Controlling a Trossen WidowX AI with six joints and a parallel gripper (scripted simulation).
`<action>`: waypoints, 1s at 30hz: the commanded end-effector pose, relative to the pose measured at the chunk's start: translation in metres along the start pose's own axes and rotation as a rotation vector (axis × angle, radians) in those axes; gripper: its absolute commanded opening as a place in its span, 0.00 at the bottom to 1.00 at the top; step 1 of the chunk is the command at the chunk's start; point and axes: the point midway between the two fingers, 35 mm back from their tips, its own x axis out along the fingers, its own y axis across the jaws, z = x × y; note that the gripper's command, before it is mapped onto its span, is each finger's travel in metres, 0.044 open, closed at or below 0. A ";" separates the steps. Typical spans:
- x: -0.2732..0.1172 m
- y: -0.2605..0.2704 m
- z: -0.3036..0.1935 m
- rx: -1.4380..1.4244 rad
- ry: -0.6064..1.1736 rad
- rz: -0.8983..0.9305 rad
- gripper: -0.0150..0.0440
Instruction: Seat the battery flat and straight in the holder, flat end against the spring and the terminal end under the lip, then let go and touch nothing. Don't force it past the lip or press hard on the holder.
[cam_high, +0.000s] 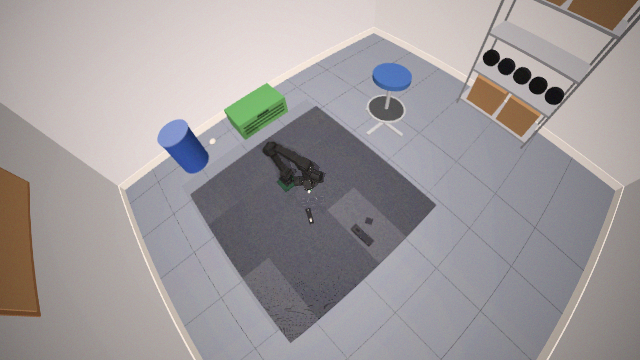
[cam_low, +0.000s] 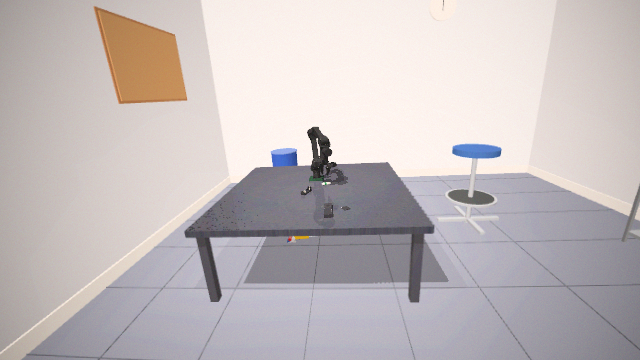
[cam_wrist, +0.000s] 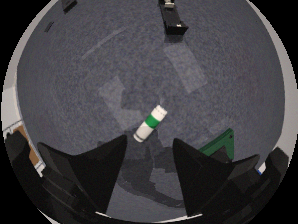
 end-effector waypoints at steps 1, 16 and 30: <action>0.027 0.000 -0.011 0.568 0.014 -0.011 0.63; 0.030 0.000 -0.011 0.584 0.014 -0.011 0.63; 0.053 0.001 -0.010 0.584 0.014 -0.011 0.63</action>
